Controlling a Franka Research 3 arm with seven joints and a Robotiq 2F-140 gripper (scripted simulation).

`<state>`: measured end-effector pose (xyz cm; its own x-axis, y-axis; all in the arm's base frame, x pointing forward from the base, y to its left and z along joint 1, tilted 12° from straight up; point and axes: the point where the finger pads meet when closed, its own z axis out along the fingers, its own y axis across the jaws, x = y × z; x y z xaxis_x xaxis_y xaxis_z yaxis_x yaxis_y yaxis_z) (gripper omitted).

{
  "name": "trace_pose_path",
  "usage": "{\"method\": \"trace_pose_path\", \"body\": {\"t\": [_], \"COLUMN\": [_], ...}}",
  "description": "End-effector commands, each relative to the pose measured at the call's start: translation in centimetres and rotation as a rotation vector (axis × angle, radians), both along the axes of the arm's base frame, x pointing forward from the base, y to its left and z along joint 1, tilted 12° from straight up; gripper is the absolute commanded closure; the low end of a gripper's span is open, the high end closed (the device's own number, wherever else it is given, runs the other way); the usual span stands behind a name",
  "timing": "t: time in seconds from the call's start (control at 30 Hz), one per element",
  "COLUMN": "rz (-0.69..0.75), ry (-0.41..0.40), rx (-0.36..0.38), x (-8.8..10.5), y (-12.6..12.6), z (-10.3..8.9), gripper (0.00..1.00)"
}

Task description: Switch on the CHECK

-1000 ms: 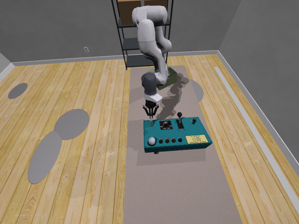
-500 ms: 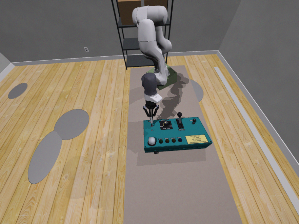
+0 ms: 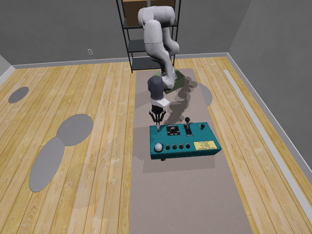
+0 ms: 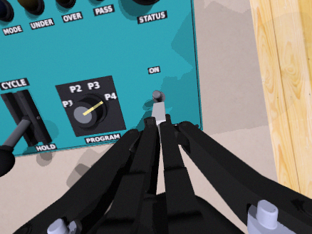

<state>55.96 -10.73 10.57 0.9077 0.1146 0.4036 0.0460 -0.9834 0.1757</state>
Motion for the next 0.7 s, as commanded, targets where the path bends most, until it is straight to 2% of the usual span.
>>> {"method": "trace_pose_path", "body": {"t": [0.0, 0.67], "rz": [0.003, 0.003], "ry": [0.002, 0.002], "rx": [-0.002, -0.002], "x": [0.0, -1.1], "y": [0.0, -0.1], "z": [0.0, -0.4], "gripper": [1.00, 1.00]}}
